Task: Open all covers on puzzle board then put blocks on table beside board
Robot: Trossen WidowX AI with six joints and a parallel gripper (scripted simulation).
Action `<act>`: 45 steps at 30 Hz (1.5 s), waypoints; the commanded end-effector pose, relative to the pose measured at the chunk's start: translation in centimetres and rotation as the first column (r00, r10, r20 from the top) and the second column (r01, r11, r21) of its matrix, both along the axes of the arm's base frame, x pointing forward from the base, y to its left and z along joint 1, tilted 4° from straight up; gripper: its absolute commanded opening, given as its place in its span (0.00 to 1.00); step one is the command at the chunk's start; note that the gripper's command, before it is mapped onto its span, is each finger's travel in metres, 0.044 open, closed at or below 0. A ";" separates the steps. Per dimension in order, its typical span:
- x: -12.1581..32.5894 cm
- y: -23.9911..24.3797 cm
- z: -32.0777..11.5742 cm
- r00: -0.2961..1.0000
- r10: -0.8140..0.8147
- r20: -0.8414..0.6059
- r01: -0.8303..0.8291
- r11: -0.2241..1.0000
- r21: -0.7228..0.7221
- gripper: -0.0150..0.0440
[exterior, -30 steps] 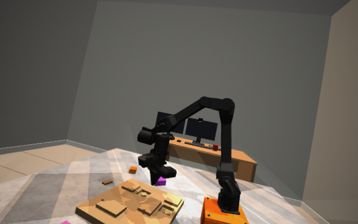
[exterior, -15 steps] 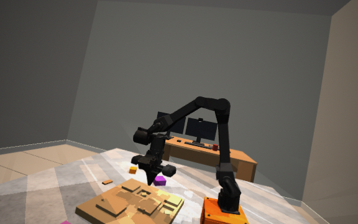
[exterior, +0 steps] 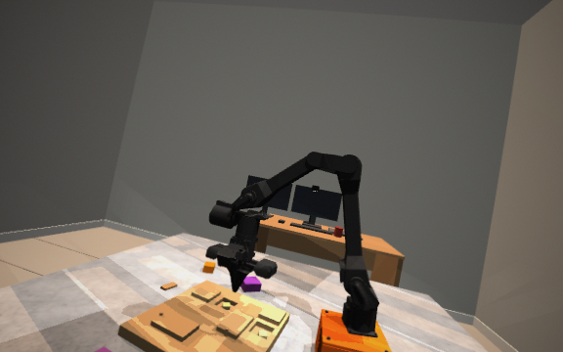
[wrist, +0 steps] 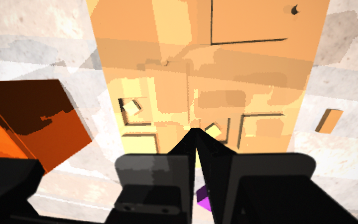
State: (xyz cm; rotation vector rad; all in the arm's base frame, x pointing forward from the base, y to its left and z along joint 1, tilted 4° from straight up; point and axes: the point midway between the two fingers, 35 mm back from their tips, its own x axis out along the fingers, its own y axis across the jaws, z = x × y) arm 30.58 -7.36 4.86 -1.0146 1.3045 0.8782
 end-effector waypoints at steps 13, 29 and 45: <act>0.2 -0.1 -1.5 1.000 0.004 -0.003 -0.004 1.000 -0.003 0.25; 0.3 -0.2 -3.1 1.000 0.004 -0.003 -0.004 1.000 -0.004 0.25; 0.3 -0.3 -4.7 1.000 0.004 -0.003 -0.004 1.000 -0.004 0.25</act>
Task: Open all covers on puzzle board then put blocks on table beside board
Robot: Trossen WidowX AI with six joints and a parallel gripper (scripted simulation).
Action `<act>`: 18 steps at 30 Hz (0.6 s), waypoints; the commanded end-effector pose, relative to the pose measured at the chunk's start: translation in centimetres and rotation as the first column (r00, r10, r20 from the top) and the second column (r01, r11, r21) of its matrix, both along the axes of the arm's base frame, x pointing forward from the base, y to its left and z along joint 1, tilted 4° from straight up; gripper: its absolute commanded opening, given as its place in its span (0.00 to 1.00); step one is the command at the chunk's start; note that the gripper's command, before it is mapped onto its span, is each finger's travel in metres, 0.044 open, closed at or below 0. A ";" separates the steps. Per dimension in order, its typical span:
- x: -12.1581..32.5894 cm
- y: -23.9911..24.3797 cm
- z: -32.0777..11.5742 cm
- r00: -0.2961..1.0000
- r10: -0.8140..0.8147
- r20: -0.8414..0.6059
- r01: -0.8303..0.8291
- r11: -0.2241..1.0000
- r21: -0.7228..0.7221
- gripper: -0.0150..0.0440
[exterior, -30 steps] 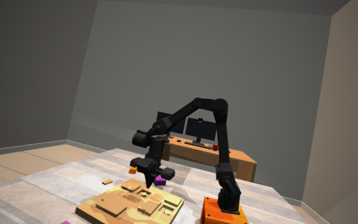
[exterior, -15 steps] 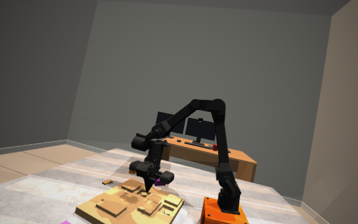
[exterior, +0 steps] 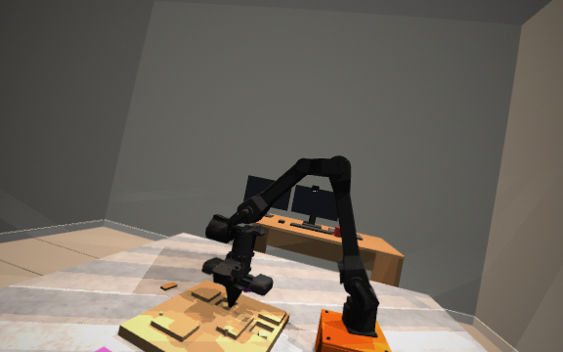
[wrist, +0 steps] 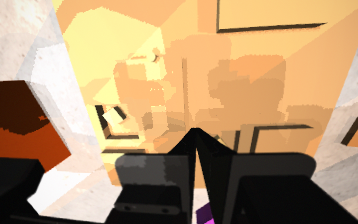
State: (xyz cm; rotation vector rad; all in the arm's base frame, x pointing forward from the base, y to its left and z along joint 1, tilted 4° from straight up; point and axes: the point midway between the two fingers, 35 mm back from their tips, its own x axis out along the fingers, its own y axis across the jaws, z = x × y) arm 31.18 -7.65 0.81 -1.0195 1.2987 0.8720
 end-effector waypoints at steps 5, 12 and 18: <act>-0.3 0.0 -1.1 1.000 0.003 -0.012 -0.003 1.000 -0.001 0.25; -0.3 0.0 -1.8 1.000 0.003 -0.012 -0.003 1.000 -0.001 0.25; -0.6 0.0 -1.8 1.000 0.003 -0.012 -0.003 1.000 -0.001 0.25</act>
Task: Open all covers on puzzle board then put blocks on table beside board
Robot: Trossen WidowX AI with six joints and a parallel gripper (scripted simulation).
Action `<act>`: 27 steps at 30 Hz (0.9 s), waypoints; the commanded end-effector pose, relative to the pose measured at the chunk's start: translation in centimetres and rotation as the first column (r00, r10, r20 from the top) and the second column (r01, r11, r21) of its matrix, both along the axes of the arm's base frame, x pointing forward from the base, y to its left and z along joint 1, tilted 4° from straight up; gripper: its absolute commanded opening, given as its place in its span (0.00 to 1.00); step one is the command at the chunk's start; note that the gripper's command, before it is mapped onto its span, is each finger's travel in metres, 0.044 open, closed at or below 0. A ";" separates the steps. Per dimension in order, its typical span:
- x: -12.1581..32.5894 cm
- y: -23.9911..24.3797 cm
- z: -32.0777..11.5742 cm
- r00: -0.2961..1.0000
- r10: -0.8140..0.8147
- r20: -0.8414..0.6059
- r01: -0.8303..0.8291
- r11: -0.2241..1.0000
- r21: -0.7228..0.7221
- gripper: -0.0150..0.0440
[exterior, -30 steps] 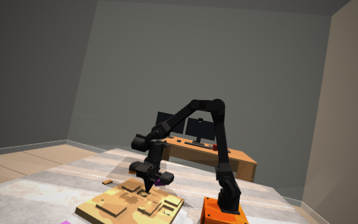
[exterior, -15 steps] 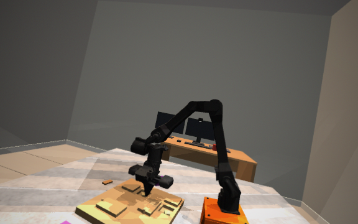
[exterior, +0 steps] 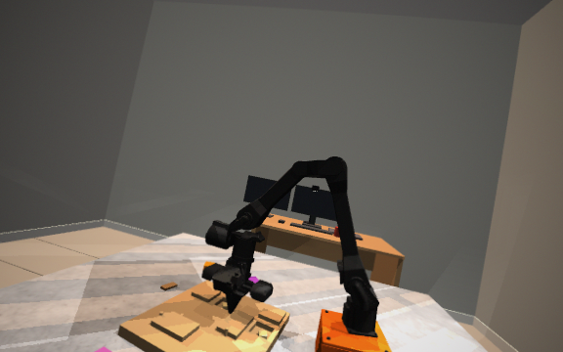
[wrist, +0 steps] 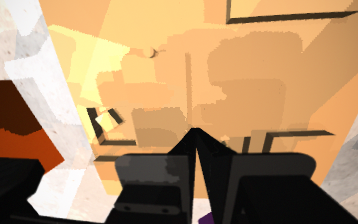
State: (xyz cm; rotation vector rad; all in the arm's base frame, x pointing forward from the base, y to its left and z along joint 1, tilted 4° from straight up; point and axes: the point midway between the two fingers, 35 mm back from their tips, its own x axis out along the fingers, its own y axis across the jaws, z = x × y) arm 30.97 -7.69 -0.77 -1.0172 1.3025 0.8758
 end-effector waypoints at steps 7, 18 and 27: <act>-1.3 0.0 -0.3 1.000 0.003 -0.008 -0.003 1.000 -0.002 0.25; -2.4 0.1 -0.5 1.000 0.003 -0.009 -0.003 1.000 -0.002 0.25; -3.5 0.5 -0.6 1.000 0.003 -0.010 -0.003 1.000 -0.002 0.25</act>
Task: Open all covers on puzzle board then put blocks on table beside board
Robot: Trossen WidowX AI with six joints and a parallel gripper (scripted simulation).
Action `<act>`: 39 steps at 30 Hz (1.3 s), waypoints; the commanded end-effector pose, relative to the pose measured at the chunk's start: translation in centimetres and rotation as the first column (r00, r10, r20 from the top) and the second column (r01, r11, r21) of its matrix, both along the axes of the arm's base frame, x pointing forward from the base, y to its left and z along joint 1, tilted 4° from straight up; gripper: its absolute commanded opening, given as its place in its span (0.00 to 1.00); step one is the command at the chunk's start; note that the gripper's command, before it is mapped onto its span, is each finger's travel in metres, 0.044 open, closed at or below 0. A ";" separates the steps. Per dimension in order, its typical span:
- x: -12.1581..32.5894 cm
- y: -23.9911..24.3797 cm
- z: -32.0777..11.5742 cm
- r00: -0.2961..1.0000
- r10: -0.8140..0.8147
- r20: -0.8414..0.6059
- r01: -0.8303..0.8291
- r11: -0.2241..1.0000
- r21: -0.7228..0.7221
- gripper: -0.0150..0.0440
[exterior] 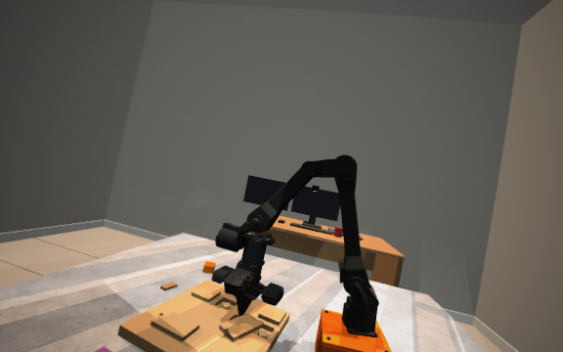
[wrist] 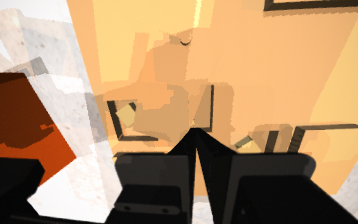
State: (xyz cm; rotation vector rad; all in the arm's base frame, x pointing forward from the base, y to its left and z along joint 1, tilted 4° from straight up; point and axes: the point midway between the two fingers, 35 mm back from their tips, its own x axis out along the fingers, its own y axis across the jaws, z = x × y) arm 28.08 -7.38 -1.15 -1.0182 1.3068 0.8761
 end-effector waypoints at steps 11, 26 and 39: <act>-1.6 0.6 -0.3 1.000 0.003 -0.008 -0.003 1.000 0.002 0.25; -3.1 1.5 -0.5 1.000 0.003 -0.009 -0.003 1.000 0.003 0.25; -4.2 2.7 -0.7 1.000 0.003 -0.010 -0.003 1.000 0.004 0.25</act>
